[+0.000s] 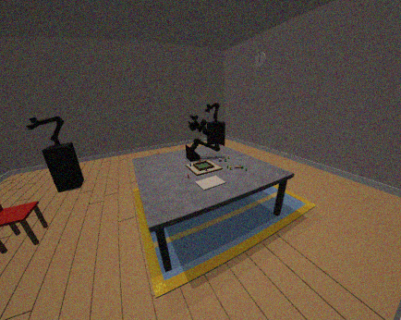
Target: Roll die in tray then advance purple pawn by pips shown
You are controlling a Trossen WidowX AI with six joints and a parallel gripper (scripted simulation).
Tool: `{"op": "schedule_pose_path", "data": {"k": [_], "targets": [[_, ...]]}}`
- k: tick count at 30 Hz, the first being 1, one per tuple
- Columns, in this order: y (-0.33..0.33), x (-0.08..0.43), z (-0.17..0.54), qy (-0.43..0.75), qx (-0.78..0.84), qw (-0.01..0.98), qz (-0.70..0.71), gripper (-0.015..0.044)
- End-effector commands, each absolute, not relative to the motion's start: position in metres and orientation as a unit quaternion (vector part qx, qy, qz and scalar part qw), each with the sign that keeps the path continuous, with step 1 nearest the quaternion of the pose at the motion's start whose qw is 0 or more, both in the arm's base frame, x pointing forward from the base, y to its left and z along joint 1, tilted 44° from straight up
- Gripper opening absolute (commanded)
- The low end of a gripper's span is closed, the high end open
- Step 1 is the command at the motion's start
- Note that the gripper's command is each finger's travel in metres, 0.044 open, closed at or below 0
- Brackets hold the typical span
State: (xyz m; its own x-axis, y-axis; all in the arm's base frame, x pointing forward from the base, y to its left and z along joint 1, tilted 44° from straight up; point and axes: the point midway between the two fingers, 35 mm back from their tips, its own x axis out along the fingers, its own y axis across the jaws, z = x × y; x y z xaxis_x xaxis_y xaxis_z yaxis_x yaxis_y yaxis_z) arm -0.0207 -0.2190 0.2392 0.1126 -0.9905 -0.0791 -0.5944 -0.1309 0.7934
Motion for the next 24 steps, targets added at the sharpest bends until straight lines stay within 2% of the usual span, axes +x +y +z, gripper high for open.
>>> {"op": "schedule_pose_path", "data": {"k": [1,5,14,24], "targets": [[-0.22,-0.02,0.239,-0.58,0.68,0.31,-0.323,0.0374],[-0.228,0.011,0.236,-0.505,0.712,0.352,-0.339,0.0275],[-0.216,0.111,0.224,-0.247,0.774,0.477,-0.335,0.0275],[-0.148,0.21,0.209,0.053,0.743,0.619,-0.249,0.0275]]}}
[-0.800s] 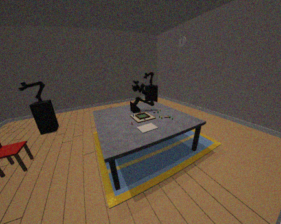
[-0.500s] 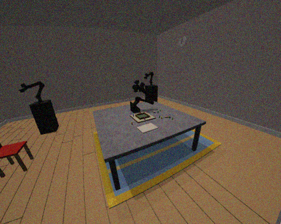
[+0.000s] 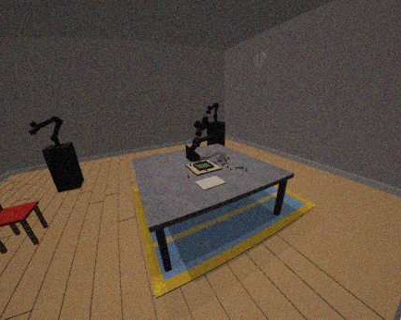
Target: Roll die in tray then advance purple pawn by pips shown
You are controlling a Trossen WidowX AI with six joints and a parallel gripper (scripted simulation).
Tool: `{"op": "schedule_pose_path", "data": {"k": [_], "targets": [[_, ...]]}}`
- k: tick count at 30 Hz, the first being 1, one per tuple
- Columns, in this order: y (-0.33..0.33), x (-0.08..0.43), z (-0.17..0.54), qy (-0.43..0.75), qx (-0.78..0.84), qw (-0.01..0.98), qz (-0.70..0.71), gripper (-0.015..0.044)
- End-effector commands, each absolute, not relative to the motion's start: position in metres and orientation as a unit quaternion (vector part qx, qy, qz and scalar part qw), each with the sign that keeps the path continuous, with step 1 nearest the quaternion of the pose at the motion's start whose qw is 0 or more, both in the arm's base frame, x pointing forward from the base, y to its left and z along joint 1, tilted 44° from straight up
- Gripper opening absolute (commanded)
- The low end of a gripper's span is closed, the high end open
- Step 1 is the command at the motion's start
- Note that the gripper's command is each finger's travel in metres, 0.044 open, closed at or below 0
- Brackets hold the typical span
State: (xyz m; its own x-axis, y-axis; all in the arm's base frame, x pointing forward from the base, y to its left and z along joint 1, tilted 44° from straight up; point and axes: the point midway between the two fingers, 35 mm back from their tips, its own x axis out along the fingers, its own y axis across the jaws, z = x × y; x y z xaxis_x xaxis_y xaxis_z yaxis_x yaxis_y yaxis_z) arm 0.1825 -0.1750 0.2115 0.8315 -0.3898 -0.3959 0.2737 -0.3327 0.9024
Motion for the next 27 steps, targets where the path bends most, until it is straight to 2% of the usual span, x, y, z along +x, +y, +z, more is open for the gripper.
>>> {"op": "schedule_pose_path", "data": {"k": [1,8,14,21,27], "targets": [[-0.139,0.218,0.207,0.082,0.733,0.632,-0.236,0.0275],[-0.061,0.26,0.196,0.273,0.641,0.707,-0.12,0.0275],[0.017,0.274,0.185,0.412,0.527,0.744,0.005,0.0275],[0.108,0.256,0.169,0.534,0.362,0.745,0.172,0.0275],[0.171,0.225,0.159,0.591,0.229,0.713,0.3,0.0275]]}}
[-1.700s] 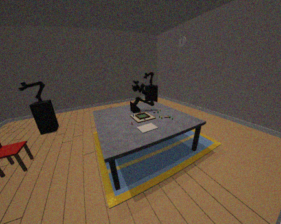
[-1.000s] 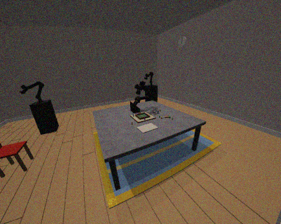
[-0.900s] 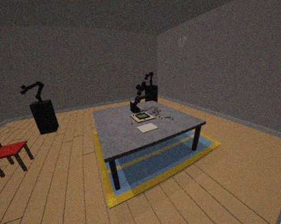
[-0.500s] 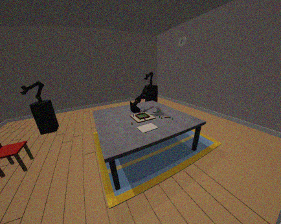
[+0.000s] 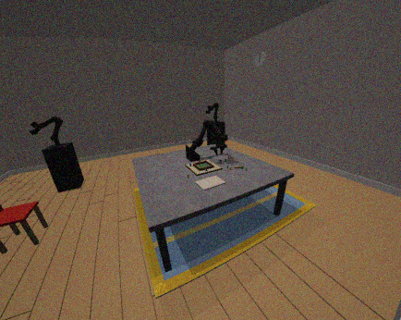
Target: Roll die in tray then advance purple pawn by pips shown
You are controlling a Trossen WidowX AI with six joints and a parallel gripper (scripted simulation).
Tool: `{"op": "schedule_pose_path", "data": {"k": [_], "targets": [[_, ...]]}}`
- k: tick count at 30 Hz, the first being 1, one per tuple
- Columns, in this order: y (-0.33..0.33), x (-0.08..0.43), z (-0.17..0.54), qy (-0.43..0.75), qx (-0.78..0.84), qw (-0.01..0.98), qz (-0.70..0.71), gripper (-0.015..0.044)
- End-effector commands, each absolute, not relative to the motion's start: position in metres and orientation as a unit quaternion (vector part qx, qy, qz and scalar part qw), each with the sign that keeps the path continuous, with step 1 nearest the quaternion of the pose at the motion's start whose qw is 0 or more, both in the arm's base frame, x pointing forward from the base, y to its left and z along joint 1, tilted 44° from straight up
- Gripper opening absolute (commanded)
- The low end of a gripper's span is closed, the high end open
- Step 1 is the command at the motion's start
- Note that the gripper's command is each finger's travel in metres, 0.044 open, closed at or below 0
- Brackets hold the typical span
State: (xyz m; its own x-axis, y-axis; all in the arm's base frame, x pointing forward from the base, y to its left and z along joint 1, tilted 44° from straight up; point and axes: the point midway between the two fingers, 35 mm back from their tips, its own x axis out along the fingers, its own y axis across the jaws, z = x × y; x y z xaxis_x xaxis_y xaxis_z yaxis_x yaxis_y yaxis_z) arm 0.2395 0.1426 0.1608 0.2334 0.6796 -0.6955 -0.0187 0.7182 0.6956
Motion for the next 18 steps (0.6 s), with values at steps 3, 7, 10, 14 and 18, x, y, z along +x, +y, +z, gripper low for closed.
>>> {"op": "schedule_pose_path", "data": {"k": [3,7,10,14,18], "targets": [[0.176,0.225,0.16,0.594,0.22,0.71,0.308,0.0275],[0.176,0.225,0.16,0.594,0.22,0.71,0.308,0.0275],[0.18,0.226,0.157,0.594,0.221,0.71,0.308,0.0275],[0.19,0.228,0.148,0.594,0.221,0.71,0.308,0.0275],[0.192,0.228,0.146,0.594,0.221,0.71,0.308,0.0275]]}}
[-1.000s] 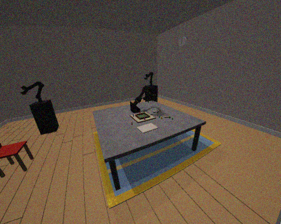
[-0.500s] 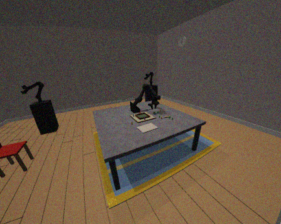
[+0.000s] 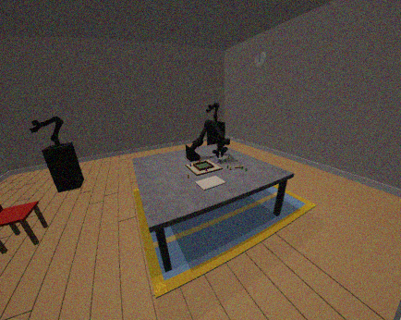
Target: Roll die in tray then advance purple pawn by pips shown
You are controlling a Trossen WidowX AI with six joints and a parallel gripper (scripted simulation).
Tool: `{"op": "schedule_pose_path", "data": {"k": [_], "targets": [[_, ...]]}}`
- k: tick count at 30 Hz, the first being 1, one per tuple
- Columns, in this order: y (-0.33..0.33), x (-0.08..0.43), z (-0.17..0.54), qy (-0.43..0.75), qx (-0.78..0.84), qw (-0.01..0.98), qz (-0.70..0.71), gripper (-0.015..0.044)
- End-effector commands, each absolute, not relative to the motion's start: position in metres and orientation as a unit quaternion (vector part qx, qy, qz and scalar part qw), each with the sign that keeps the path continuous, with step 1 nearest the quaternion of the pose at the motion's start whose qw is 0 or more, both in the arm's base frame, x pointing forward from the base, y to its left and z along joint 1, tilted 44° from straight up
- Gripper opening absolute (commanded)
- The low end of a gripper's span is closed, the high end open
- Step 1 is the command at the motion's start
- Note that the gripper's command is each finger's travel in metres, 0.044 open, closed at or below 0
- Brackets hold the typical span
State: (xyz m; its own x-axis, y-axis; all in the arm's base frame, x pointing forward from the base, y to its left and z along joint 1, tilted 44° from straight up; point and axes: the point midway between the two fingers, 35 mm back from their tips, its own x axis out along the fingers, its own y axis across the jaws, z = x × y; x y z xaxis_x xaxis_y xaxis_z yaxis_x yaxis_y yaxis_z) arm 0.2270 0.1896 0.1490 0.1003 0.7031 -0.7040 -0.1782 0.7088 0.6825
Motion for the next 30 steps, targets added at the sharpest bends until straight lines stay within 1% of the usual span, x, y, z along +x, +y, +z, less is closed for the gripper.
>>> {"op": "schedule_pose_path", "data": {"k": [1,20,26,30], "targets": [[0.193,0.229,0.145,0.594,0.221,0.71,0.308,0.0275],[0.213,0.231,0.126,0.593,0.221,0.71,0.309,0.0275],[0.213,0.231,0.126,0.593,0.221,0.71,0.309,0.0118],[0.213,0.231,0.126,0.593,0.221,0.71,0.309,0.0091]]}}
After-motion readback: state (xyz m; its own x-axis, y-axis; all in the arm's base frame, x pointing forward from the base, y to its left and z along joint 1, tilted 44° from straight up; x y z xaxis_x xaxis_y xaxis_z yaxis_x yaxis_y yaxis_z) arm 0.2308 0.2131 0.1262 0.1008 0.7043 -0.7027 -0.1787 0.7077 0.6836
